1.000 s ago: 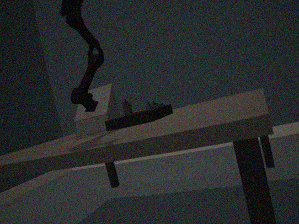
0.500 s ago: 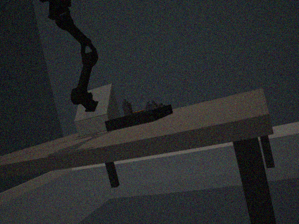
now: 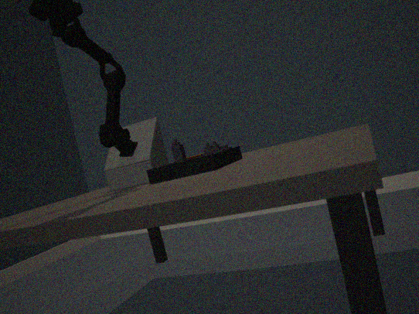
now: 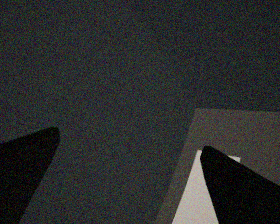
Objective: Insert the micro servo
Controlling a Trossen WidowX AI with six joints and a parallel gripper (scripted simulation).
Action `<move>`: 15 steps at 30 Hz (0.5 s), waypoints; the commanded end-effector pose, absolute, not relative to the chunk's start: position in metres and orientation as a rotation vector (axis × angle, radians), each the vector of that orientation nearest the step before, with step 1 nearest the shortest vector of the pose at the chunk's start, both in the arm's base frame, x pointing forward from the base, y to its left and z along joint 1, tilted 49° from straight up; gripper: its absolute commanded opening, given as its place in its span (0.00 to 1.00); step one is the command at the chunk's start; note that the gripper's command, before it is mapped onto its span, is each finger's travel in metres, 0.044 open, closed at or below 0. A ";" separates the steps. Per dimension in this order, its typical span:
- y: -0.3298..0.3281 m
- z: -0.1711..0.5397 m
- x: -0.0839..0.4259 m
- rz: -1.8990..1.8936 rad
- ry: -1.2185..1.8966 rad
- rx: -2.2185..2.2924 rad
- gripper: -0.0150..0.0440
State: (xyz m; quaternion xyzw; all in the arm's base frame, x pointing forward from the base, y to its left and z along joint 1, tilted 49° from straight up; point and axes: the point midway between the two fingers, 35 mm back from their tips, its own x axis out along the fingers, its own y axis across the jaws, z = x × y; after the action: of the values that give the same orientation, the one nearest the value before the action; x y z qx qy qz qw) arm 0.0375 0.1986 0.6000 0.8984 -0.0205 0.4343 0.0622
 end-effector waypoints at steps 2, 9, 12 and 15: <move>0.163 0.605 0.039 1.369 -0.086 2.821 1.00; 0.107 0.613 0.039 1.468 -0.070 3.029 1.00; 0.088 0.612 0.042 1.488 -0.070 3.102 1.00; 0.066 0.611 0.047 1.517 -0.071 3.188 1.00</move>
State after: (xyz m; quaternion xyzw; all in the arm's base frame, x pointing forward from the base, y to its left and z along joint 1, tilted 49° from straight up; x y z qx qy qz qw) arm 0.0412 0.0892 0.6131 0.8912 -0.0172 0.4276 -0.1507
